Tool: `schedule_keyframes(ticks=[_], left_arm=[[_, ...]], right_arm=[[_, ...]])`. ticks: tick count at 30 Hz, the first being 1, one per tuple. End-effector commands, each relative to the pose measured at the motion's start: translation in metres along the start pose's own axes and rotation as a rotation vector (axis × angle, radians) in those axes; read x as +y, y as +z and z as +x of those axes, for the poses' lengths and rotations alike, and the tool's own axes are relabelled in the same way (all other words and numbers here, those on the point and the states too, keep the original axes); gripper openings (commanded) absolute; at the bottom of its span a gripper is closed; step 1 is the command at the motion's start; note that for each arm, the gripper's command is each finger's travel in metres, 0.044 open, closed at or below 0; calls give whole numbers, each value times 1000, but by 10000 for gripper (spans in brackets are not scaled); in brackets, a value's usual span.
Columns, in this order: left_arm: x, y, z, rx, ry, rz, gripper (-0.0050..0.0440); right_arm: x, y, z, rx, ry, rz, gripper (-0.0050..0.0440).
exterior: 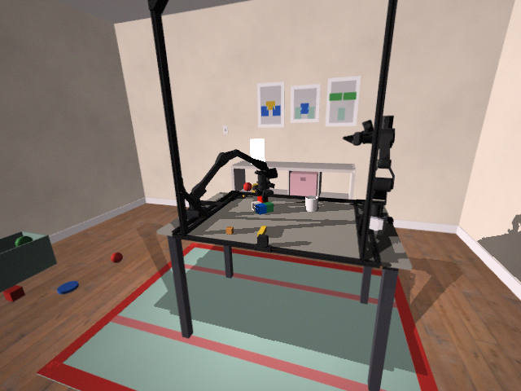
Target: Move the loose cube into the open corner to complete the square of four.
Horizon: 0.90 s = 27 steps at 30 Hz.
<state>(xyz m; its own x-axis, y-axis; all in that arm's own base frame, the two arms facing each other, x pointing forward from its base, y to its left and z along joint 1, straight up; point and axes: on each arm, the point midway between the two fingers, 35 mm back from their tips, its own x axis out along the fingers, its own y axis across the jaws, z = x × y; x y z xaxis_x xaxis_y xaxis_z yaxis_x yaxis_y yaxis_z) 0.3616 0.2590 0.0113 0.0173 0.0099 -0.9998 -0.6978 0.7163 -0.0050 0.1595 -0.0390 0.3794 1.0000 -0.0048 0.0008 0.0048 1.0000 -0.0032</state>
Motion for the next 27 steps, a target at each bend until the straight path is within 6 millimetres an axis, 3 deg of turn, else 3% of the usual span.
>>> schedule_keyframes(ticks=[1, 7, 20, 22, 25, 27], left_arm=[[1, -4, 13, 19, 5, 0, 0], [1, -4, 17, 20, 5, 0, 0], [1, -4, 17, 20, 5, 0, 312], [1, -4, 17, 20, 5, 0, 312], [1, -4, 17, 20, 5, 0, 377], [1, -4, 17, 20, 5, 0, 377]], right_arm=[[1, 1, 0, 0, 5, 4, 400], [1, 1, 0, 0, 5, 4, 400], [1, 1, 0, 0, 5, 4, 400], [1, 1, 0, 0, 5, 4, 400], [1, 1, 0, 0, 5, 4, 400], [1, 1, 0, 0, 5, 4, 400]])
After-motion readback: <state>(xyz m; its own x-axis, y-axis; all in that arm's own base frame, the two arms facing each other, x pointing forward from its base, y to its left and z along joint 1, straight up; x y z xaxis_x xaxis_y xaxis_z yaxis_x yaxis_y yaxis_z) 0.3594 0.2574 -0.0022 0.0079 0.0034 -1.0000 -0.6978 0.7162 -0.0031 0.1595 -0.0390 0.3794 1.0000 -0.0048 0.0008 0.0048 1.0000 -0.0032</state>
